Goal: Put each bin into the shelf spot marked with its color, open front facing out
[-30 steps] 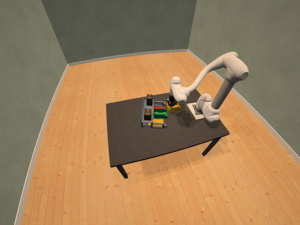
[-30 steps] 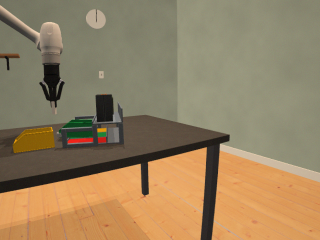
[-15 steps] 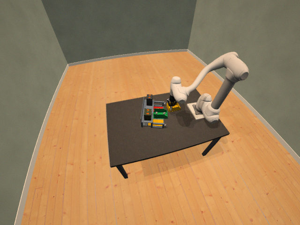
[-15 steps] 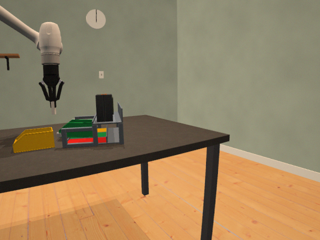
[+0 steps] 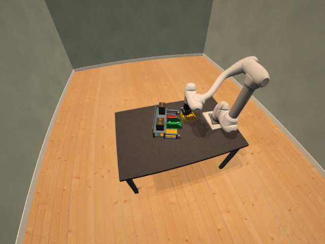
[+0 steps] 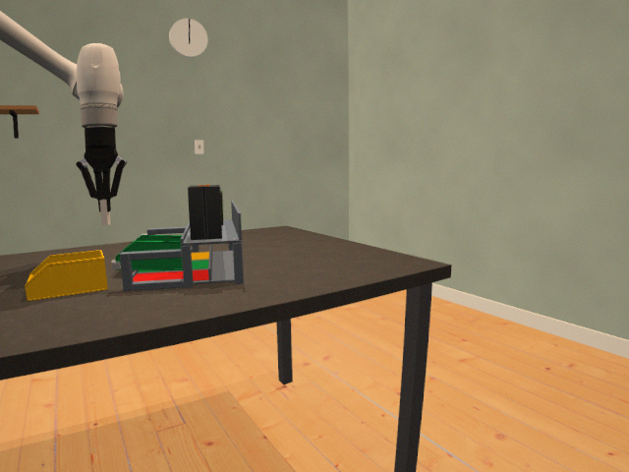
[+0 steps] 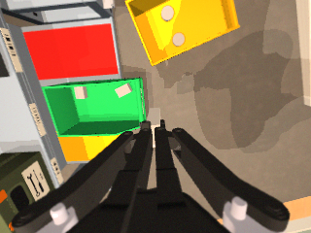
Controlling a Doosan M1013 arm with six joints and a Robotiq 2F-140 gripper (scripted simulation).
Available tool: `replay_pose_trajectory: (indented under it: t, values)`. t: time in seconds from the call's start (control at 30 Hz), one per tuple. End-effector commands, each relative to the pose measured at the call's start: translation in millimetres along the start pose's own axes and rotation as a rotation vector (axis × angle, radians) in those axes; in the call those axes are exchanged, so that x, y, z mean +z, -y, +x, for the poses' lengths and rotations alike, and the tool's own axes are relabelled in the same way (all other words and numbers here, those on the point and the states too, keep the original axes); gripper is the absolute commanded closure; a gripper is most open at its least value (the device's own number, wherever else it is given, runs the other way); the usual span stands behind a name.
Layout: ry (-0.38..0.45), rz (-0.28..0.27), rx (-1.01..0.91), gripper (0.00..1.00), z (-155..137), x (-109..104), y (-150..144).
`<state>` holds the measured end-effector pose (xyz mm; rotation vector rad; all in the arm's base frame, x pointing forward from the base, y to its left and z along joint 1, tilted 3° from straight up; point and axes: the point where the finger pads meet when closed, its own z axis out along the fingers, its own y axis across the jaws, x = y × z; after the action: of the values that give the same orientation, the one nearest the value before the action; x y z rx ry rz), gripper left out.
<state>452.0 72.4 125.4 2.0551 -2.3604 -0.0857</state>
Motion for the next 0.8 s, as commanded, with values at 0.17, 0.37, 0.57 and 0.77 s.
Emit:
replay_pose_trajectory:
  t: [0.17, 0.37, 0.57, 0.77]
  values:
    - [0.000, 0.000, 0.000, 0.90, 0.0, 0.0, 0.0]
    - [0.000, 0.000, 0.000, 0.90, 0.0, 0.0, 0.0]
    - [0.000, 0.000, 0.000, 0.90, 0.0, 0.6, 0.0]
    - [0.001, -0.001, -0.001, 0.90, 0.0, 5.7, 0.0]
